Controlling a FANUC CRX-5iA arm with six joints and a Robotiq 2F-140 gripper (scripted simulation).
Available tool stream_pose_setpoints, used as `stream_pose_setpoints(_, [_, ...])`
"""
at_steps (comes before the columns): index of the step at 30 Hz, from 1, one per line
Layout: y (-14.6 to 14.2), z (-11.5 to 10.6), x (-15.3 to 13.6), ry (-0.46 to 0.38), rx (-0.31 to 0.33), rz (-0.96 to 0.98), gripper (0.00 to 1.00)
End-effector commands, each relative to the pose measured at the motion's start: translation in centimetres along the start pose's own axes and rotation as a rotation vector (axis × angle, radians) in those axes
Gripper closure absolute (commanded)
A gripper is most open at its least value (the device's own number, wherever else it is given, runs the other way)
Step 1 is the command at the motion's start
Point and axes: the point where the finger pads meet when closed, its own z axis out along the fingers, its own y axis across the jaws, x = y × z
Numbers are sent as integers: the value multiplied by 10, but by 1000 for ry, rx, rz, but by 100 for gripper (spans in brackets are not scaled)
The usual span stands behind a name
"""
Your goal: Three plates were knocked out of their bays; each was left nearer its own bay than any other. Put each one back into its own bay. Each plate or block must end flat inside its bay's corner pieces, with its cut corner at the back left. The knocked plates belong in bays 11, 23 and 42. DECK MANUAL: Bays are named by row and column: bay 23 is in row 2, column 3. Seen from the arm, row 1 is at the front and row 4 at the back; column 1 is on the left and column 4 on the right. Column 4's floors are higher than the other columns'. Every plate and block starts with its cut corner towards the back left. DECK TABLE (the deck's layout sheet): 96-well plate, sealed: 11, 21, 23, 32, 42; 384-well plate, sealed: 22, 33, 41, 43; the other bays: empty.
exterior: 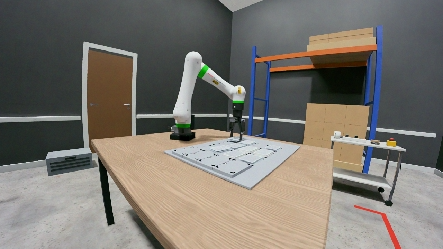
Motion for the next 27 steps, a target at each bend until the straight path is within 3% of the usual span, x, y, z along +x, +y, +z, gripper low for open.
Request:
stream_pose_setpoints(1, [-1, 0, 0, -1, 1, 0, 90])
stream_pose_setpoints(27, [-1, 7, 0, -1, 1, 0, 90])
